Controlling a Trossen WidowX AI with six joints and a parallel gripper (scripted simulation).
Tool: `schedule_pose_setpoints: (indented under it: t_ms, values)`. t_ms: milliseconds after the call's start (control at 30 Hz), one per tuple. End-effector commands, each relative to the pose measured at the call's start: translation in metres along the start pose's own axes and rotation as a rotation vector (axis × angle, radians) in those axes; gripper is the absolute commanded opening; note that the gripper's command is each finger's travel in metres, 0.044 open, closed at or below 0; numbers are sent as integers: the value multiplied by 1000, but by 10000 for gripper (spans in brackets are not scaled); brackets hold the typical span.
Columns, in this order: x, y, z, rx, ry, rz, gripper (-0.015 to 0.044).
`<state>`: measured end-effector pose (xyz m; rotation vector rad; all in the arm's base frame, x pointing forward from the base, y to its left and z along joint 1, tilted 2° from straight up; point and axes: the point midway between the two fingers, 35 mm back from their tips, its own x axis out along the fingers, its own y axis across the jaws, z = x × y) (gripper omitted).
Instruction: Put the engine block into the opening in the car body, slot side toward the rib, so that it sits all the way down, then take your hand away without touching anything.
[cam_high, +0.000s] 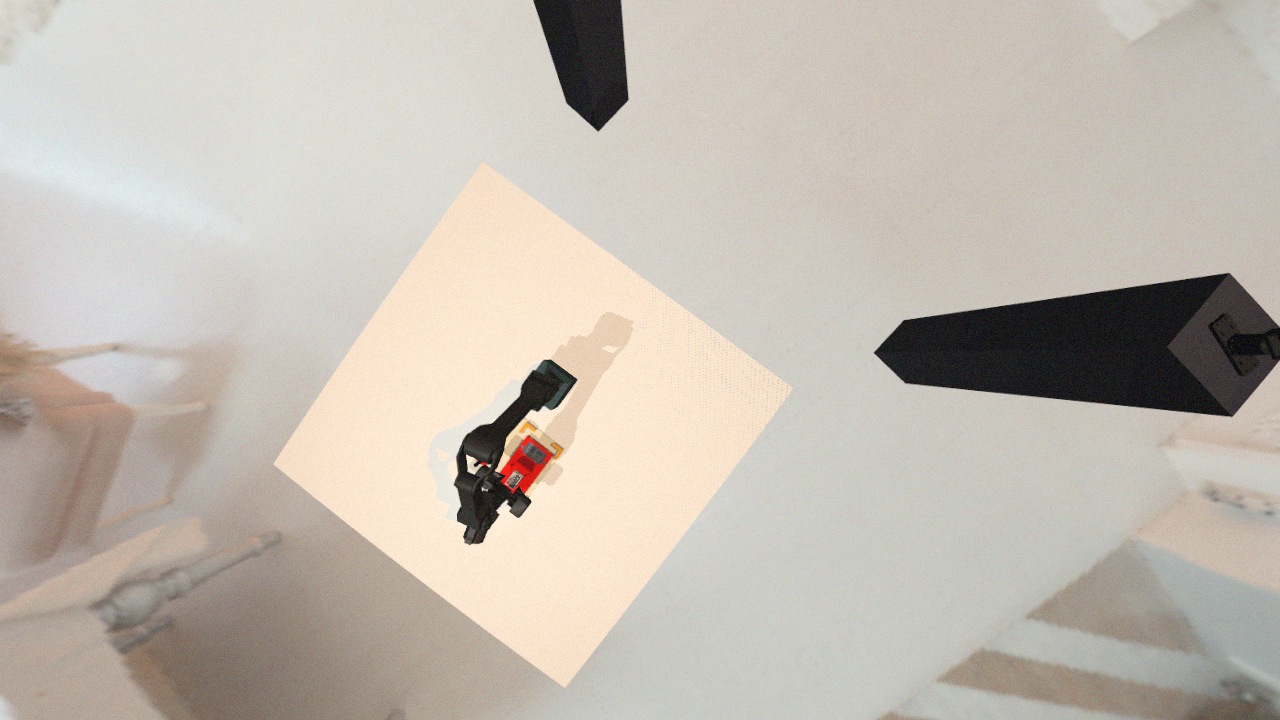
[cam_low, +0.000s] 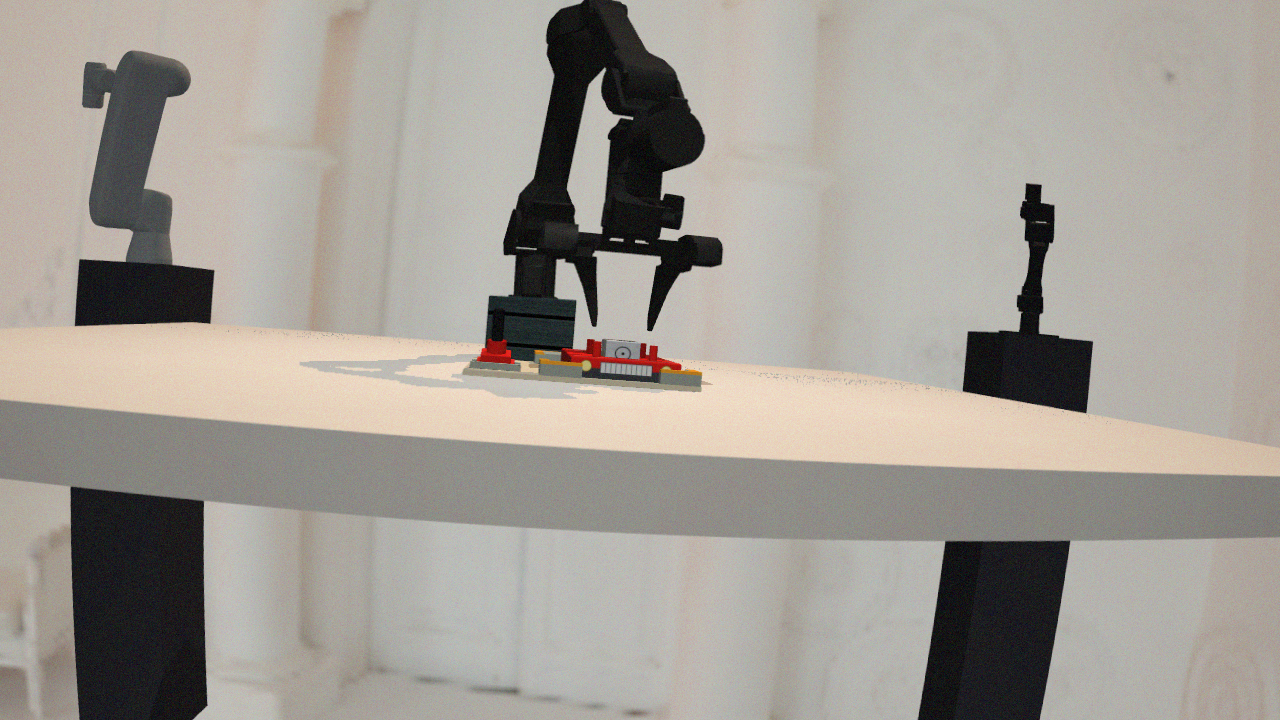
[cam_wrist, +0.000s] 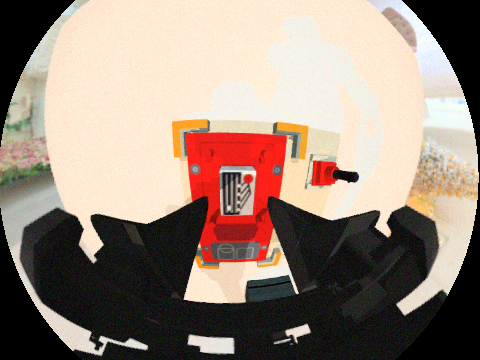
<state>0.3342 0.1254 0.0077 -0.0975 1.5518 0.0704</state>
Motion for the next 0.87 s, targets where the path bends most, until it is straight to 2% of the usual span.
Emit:
schedule_pose_setpoints:
  t_ms: [0,233,800,833]
  values:
    - [-1,0,0,-4,1,2,177]
    - [-1,0,0,-4,1,2,0]
    - [-1,0,0,-4,1,2,0]
    - [-1,0,0,-4,1,2,26]
